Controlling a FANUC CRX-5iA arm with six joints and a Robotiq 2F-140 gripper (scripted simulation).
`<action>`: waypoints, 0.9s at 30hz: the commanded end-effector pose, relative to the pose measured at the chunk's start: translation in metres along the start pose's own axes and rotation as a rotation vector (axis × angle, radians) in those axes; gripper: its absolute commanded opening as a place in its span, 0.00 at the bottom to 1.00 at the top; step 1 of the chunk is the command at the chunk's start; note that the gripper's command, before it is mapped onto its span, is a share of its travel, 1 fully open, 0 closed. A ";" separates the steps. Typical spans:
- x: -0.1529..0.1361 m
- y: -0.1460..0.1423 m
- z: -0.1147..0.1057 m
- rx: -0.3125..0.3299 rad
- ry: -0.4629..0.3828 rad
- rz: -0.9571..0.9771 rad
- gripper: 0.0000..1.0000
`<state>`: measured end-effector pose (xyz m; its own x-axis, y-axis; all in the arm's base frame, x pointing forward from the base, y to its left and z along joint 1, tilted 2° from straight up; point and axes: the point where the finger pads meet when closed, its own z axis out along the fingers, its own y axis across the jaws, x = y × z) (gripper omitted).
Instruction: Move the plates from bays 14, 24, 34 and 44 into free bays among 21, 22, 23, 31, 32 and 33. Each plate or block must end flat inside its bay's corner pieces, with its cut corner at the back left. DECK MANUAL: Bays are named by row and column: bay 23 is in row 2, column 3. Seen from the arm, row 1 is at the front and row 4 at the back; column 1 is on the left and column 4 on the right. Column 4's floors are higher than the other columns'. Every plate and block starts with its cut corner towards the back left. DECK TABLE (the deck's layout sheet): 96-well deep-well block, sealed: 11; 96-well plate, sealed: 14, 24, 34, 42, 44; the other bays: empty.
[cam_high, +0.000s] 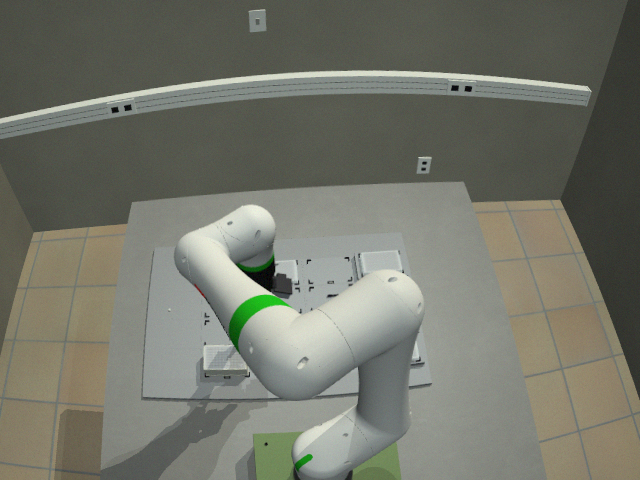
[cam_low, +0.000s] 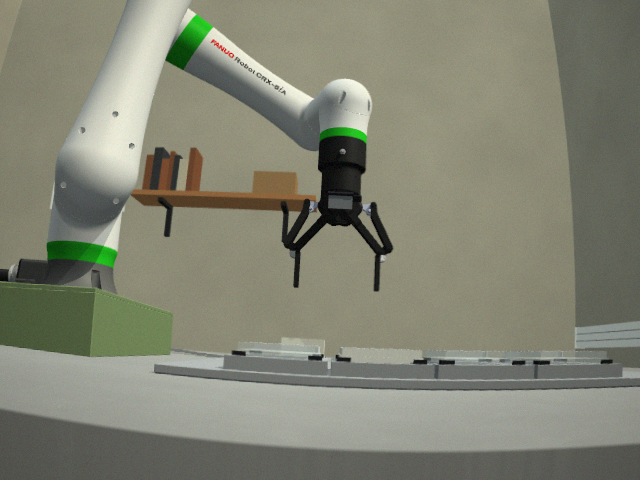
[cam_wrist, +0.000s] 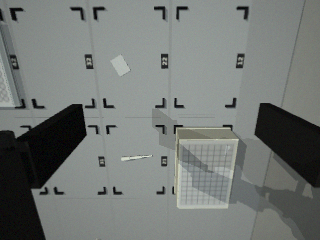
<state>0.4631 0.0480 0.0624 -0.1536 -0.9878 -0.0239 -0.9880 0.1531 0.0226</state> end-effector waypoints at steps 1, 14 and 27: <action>-0.009 0.006 -0.001 0.003 0.001 0.000 1.00; -0.048 0.040 0.000 0.003 0.000 0.000 1.00; -0.082 0.067 0.001 0.003 0.000 0.000 1.00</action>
<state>0.4154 0.1270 0.0639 -0.1536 -0.9879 -0.0235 -0.9880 0.1531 0.0223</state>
